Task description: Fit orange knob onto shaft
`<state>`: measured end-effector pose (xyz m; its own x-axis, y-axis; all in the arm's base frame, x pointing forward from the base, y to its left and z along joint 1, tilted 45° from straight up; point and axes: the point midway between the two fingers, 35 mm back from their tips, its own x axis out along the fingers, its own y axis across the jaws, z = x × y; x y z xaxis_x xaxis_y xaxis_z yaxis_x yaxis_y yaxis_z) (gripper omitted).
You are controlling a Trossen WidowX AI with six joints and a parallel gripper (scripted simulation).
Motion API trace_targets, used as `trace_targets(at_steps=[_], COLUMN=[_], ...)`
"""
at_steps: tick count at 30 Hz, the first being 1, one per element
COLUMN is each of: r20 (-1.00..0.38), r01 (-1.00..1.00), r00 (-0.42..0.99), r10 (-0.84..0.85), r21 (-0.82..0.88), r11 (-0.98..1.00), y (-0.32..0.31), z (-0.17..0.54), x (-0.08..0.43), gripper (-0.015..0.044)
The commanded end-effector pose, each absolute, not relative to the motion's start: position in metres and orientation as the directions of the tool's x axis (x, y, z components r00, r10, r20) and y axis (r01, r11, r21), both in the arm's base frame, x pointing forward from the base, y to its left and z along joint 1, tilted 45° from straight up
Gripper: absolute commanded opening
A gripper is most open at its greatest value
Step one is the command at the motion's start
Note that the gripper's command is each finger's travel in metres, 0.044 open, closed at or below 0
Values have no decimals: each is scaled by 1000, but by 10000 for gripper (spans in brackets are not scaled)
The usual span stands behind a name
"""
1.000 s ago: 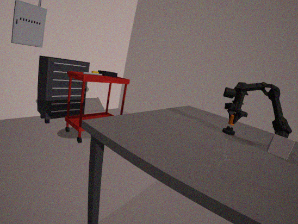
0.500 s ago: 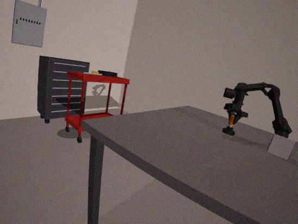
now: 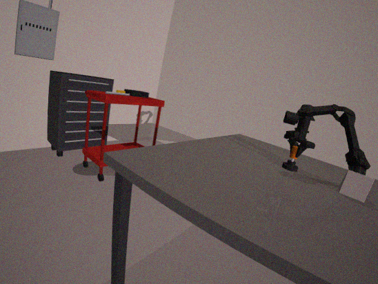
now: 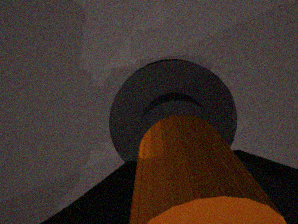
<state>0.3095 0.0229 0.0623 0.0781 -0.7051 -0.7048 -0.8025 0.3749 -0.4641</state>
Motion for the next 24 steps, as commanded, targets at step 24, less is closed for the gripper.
trace_targets(at_steps=[24], r20=[-705], r01=[-906], r00=[83], r10=[-705], r21=[-348], r11=[241], y=[22], z=[61], x=[311], gripper=[0])
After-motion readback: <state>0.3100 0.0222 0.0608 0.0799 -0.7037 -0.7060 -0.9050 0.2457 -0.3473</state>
